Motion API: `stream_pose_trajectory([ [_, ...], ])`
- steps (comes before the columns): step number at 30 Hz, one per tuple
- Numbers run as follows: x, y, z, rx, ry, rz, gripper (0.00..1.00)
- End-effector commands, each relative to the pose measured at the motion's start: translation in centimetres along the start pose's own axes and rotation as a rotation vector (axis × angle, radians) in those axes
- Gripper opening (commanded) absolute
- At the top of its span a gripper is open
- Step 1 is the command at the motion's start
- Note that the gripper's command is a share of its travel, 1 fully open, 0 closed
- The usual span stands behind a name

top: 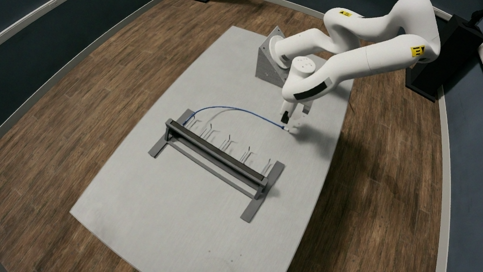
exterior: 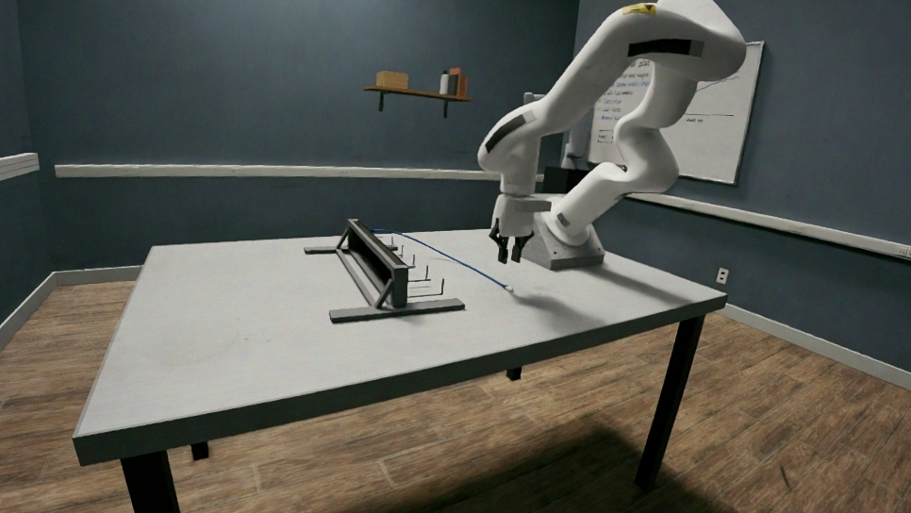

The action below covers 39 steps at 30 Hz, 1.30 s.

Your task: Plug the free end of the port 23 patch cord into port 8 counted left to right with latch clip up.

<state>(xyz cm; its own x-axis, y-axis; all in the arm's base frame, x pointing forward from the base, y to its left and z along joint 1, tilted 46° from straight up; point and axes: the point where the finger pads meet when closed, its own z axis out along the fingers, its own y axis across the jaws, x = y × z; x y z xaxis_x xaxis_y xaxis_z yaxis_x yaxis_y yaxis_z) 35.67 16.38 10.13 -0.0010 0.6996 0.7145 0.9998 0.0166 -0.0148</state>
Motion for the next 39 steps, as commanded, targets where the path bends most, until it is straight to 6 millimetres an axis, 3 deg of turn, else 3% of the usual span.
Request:
stream_pose_trajectory([
  [1, 0.0, 0.1, 0.4, -0.001, 0.0, 0.0, 0.39],
  [25, 0.0, 0.1, 4.5, -0.001, 0.0, 0.0, 0.39],
  [39, 0.0, 0.1, 5.8, -0.001, 0.0, 0.0, 0.39],
])
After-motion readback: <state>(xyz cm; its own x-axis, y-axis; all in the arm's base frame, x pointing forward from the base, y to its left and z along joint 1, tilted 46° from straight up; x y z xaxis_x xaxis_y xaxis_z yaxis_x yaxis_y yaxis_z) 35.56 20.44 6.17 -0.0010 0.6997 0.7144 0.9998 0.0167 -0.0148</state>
